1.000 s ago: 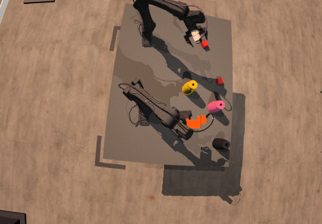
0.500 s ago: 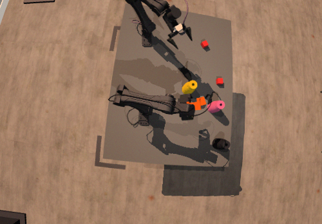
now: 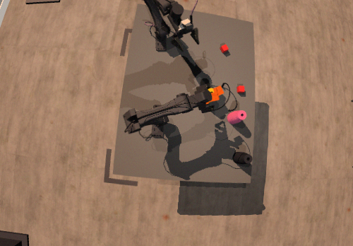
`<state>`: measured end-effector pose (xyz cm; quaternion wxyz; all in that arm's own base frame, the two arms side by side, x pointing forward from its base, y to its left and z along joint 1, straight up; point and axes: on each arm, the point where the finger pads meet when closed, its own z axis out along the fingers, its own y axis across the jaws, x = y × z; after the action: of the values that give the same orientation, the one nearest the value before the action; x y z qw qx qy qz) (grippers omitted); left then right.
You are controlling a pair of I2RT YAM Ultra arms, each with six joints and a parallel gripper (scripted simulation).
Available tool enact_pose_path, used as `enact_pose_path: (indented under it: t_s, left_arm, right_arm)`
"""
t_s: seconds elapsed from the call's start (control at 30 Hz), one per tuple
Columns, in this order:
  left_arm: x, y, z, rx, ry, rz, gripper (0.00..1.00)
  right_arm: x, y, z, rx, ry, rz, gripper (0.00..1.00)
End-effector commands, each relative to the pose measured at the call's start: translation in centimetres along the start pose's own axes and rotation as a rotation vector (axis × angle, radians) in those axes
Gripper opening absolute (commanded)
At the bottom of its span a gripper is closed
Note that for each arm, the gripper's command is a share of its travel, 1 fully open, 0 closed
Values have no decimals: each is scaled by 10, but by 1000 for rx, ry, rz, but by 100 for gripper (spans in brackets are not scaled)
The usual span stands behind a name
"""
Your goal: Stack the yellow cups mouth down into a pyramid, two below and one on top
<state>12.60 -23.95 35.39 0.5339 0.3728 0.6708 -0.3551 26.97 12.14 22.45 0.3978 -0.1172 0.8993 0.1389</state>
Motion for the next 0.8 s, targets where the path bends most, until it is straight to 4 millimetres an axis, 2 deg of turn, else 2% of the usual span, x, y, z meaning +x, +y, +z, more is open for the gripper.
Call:
enact_pose_path:
  t_s: [0.0,0.07,0.3,0.77]
  left_arm:
    - [-7,0,-6,-20,-48,-29,100]
    - [-6,0,-6,-19,-48,-29,100]
    - [-8,0,-7,-19,-51,-29,100]
    - [-8,-1,-7,-17,-51,-29,100]
  right_arm:
    - [-8,8,18,30,-55,35,100]
    - [-4,18,25,10,-47,23,100]
    - [8,28,32,-13,-5,-5,100]
    - [9,28,32,-14,-2,-6,100]
